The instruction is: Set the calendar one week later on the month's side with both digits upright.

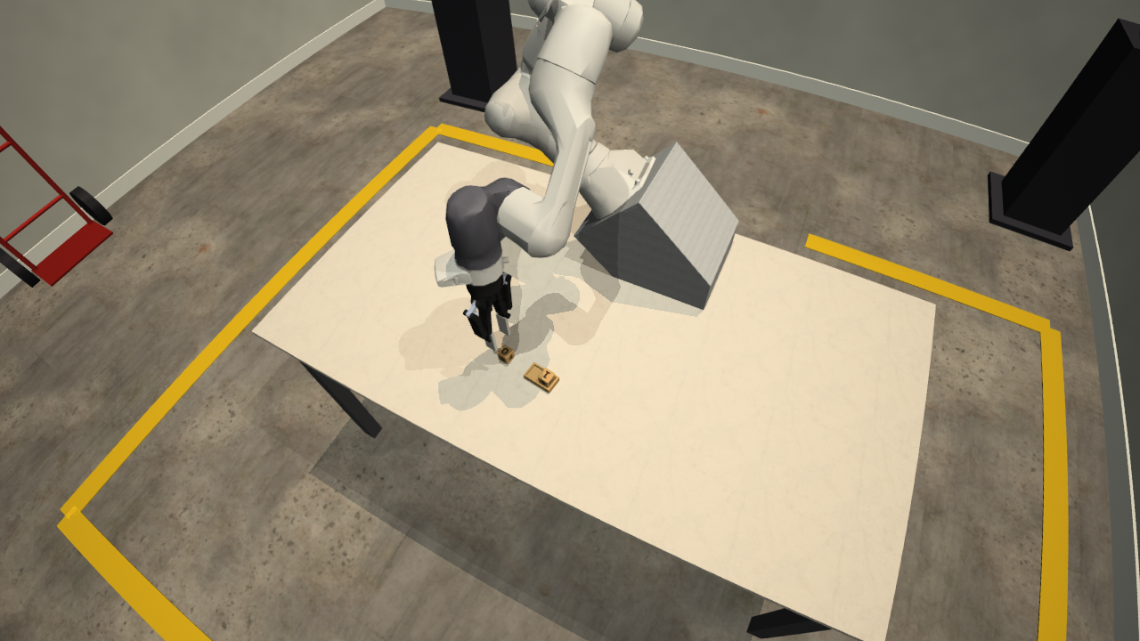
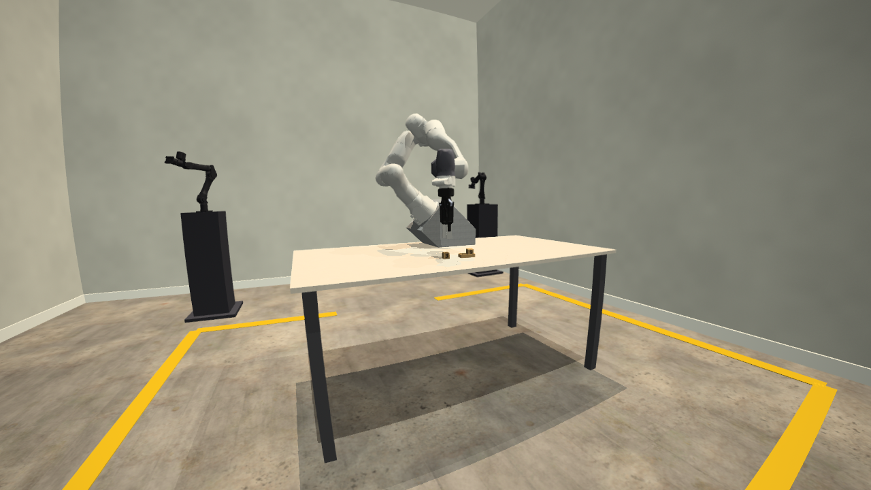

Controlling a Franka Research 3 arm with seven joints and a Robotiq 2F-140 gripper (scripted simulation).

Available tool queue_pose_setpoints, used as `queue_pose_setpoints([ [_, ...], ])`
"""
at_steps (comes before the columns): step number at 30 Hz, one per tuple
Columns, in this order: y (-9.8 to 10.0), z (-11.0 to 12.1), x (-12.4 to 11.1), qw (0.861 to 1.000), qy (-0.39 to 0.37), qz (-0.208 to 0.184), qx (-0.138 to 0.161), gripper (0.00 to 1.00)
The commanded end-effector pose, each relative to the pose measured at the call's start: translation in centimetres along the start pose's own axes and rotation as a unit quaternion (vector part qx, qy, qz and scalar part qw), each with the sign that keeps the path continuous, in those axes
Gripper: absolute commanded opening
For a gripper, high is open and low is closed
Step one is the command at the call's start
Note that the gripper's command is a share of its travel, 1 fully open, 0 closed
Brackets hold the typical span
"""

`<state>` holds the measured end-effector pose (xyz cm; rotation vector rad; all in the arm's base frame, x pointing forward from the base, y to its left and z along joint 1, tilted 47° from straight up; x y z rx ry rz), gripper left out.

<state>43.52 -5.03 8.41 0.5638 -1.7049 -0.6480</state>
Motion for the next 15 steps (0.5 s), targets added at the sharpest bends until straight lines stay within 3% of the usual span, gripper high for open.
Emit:
queue_pose_setpoints([
  [1,0.34,0.62,0.16,1.000,-0.012,0.003,-0.014,0.28],
  [3,0.37,0.62,0.16,1.000,-0.012,0.003,-0.014,0.28],
  [4,0.37,0.62,0.16,1.000,-0.012,0.003,-0.014,1.00],
  [15,0.37,0.62,0.16,1.000,-0.012,0.003,-0.014,1.00],
])
Point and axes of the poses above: the point where the finger pads meet when closed, its own y axis back along the fingers, its own z axis across the jaws, x = y × z, the point moved 9 cm from there along y, back along the fingers, and after that the axes turned 7 degrees about -y, right-handed, at the moved point
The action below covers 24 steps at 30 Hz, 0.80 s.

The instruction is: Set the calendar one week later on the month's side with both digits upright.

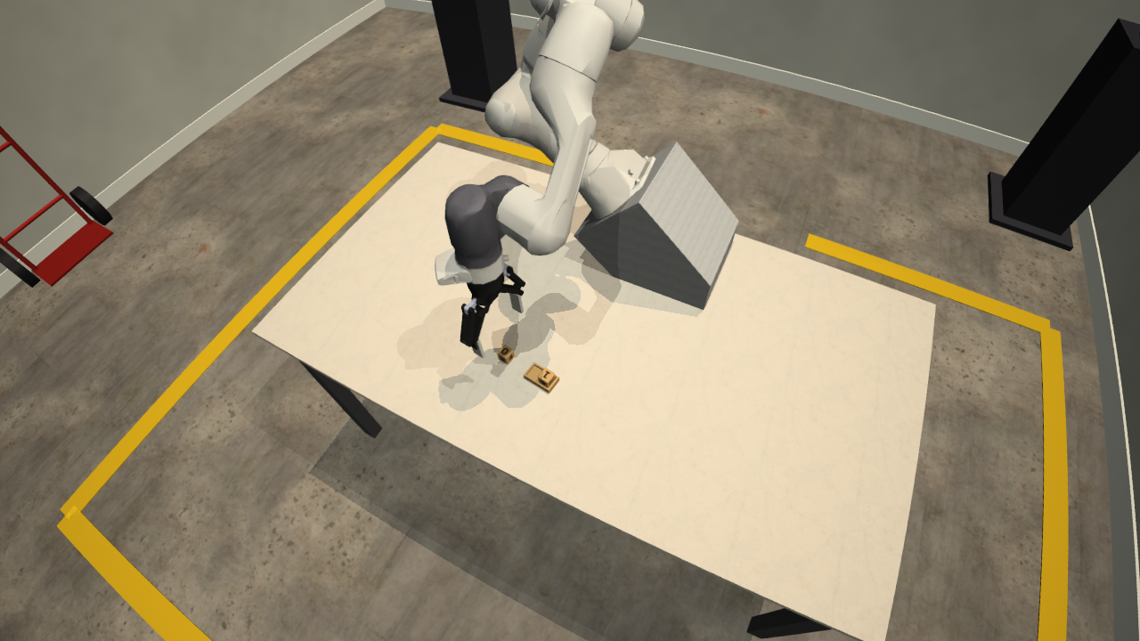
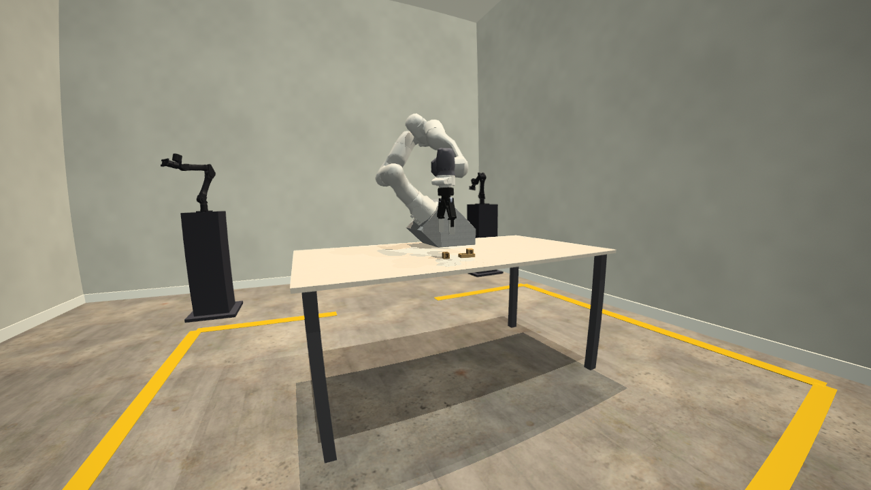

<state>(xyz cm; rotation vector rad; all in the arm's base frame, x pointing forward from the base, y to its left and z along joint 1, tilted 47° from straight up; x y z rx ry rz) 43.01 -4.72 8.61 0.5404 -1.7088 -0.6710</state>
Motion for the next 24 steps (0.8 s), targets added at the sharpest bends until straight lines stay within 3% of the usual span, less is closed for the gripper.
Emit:
queue_pose_setpoints([
  [1,0.0,0.1,0.1,1.000,-0.005,0.001,-0.002,1.00],
  [11,0.0,0.1,0.0,1.000,0.001,0.000,-0.001,1.00],
  [14,-0.4,0.2,-1.3,0.996,0.092,0.005,-0.006,1.00],
  [24,-0.6,0.5,-3.0,0.979,0.204,0.007,-0.012,1.00],
])
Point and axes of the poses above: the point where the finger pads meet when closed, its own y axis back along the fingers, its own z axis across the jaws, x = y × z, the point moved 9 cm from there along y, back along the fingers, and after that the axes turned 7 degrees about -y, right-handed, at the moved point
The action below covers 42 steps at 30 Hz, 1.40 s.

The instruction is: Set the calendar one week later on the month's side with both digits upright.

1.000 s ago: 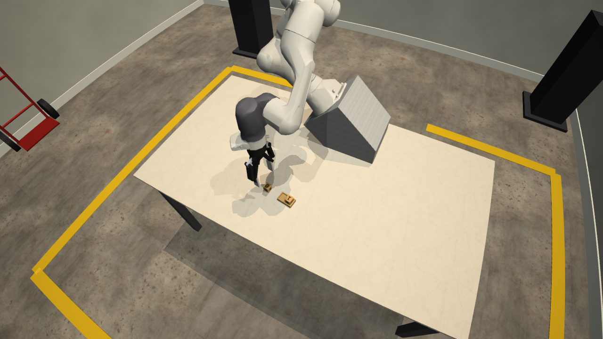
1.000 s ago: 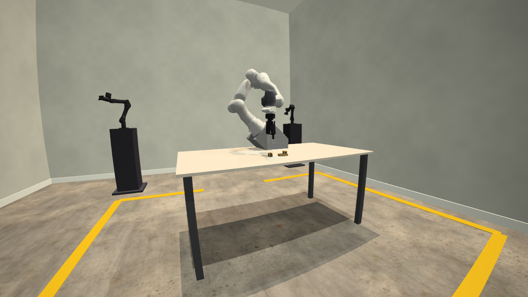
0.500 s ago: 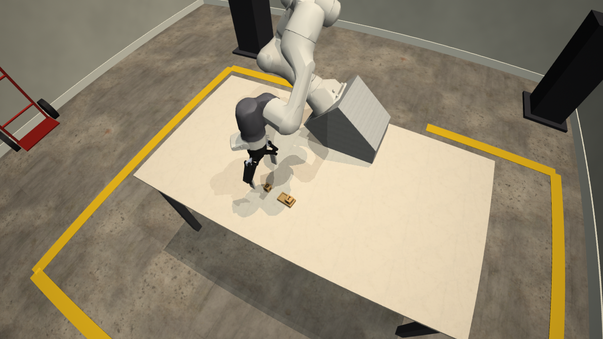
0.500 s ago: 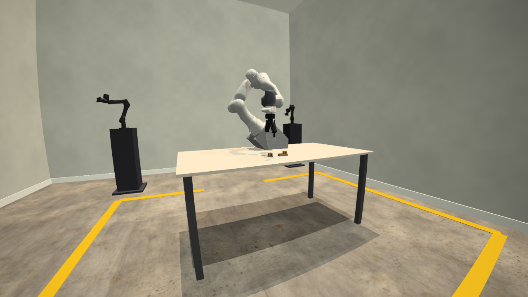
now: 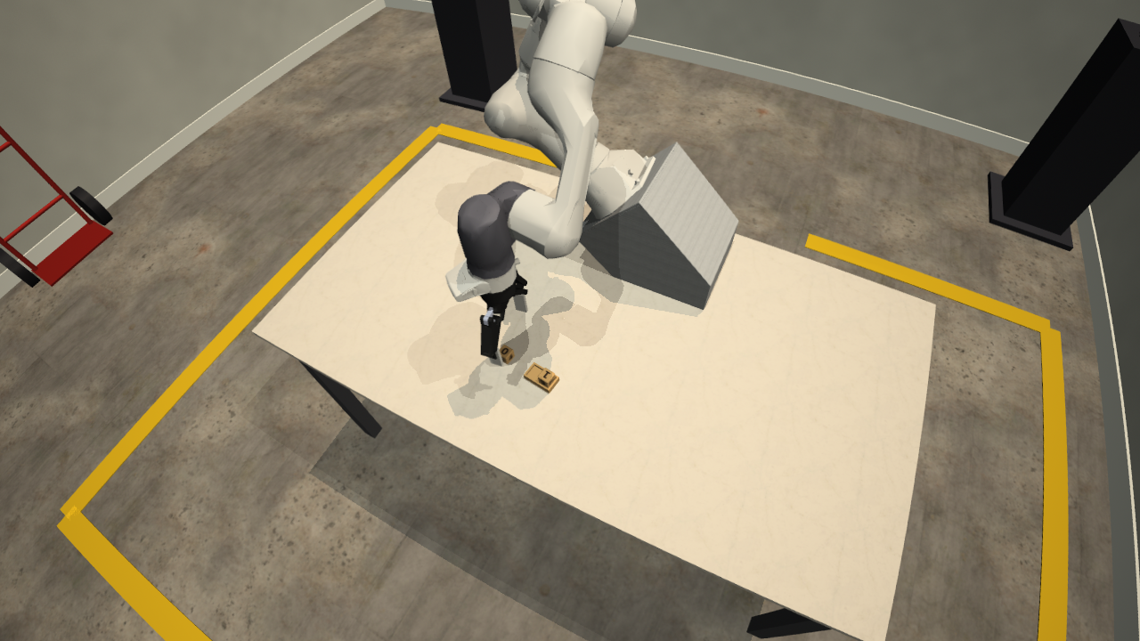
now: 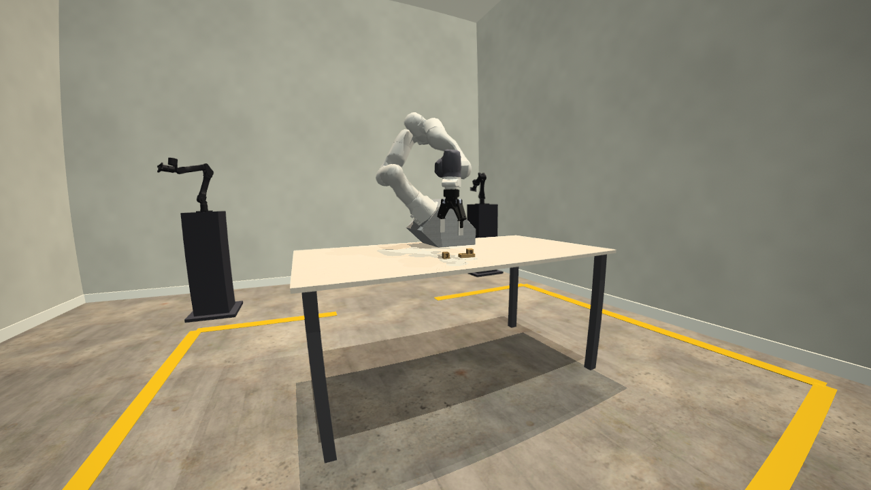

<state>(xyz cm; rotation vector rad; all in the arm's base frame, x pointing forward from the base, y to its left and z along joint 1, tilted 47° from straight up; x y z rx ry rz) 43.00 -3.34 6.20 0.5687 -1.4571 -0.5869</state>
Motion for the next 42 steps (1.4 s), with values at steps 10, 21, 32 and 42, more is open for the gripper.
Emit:
queue_pose_setpoints([
  [10,-0.1,-0.5,-1.9,0.984,0.179,0.003,0.000,1.00],
  [21,-0.1,-0.7,-3.7,0.956,0.292,0.004,-0.001,1.00],
  [32,0.0,-1.1,-5.8,0.913,0.408,0.003,0.001,1.00],
  [42,0.3,-1.3,-7.5,0.865,0.502,0.003,0.006,1.00],
])
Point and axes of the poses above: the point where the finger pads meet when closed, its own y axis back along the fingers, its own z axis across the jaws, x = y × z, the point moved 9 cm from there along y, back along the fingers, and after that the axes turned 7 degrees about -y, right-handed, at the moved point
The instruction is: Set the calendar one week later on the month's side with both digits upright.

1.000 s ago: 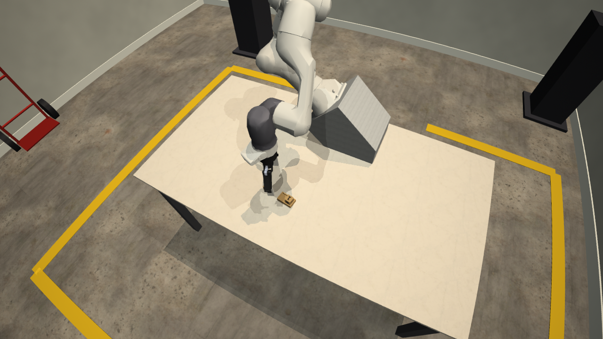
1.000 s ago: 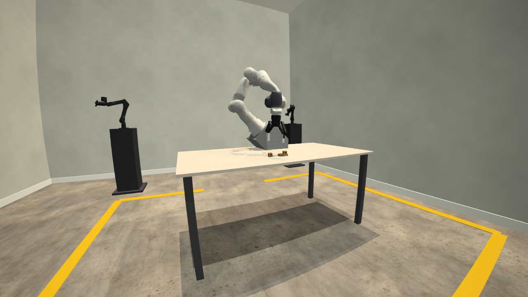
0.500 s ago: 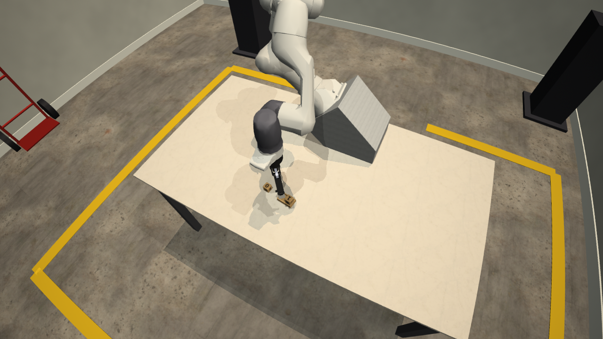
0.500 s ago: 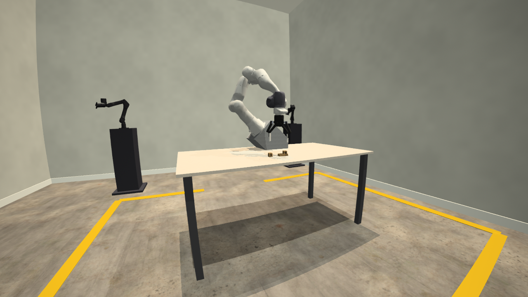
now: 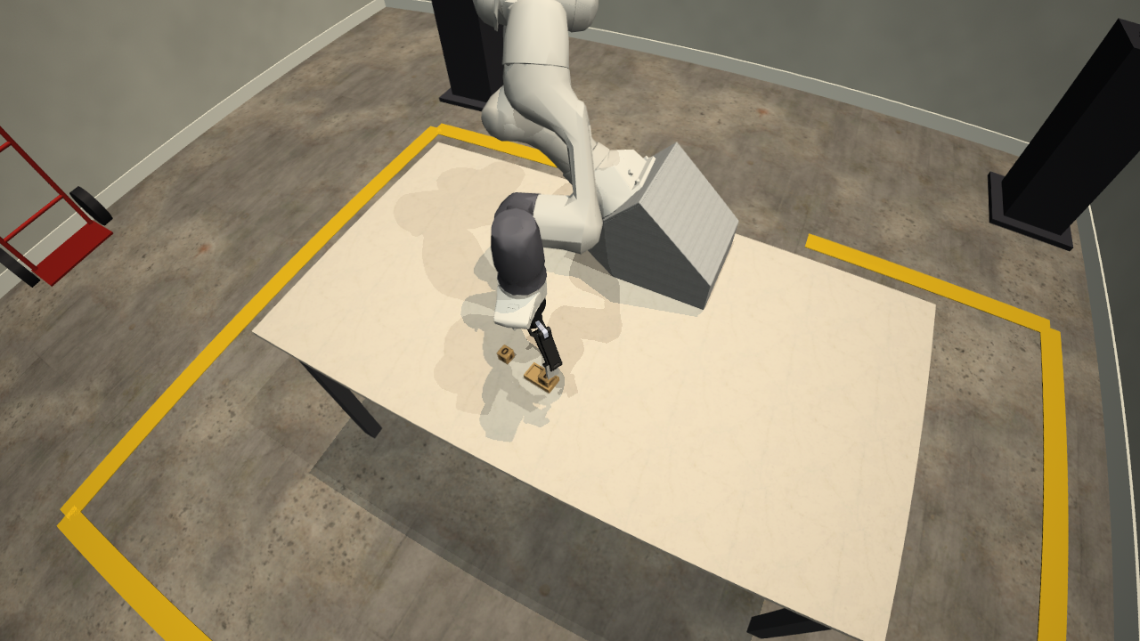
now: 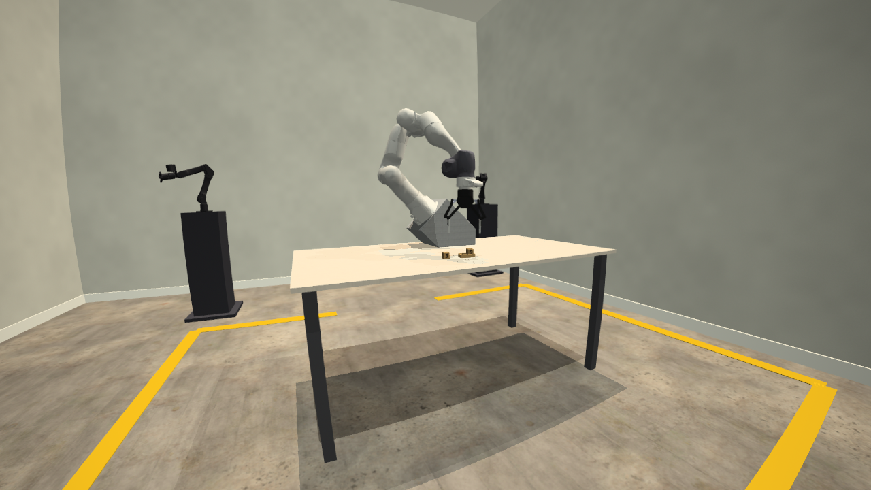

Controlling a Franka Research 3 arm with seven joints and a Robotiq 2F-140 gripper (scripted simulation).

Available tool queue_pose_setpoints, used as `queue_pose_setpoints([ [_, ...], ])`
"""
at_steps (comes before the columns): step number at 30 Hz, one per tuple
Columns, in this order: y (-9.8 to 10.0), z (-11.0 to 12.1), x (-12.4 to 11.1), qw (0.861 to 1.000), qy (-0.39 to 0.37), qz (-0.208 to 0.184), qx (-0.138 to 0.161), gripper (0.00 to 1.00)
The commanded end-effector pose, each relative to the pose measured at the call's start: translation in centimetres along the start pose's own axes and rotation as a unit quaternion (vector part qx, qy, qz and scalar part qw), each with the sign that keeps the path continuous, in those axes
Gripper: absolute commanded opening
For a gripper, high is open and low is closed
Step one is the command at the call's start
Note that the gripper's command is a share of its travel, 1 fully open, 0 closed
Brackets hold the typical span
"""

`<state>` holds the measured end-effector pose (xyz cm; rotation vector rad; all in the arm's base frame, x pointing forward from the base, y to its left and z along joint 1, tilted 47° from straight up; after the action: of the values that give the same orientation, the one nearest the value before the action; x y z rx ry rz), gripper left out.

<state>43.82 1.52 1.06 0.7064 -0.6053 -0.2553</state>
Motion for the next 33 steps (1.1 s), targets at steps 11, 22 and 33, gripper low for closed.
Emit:
queue_pose_setpoints([
  [11,0.6,-2.0,-0.8,0.986,0.169,0.006,0.010,1.00],
  [22,0.7,-2.3,-1.0,0.982,0.186,0.007,0.011,0.28],
  [33,0.7,-2.3,-1.0,0.982,0.186,0.007,0.011,0.28],
])
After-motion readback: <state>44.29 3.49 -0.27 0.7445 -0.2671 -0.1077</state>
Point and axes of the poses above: the point where the finger pads meet when closed, its own y axis back along the fingers, its own z axis across the jaws, x = y × z, the point moved 9 cm from there along y, back along the fingers, and after that the axes turned 7 degrees about -y, right-handed, at the moved point
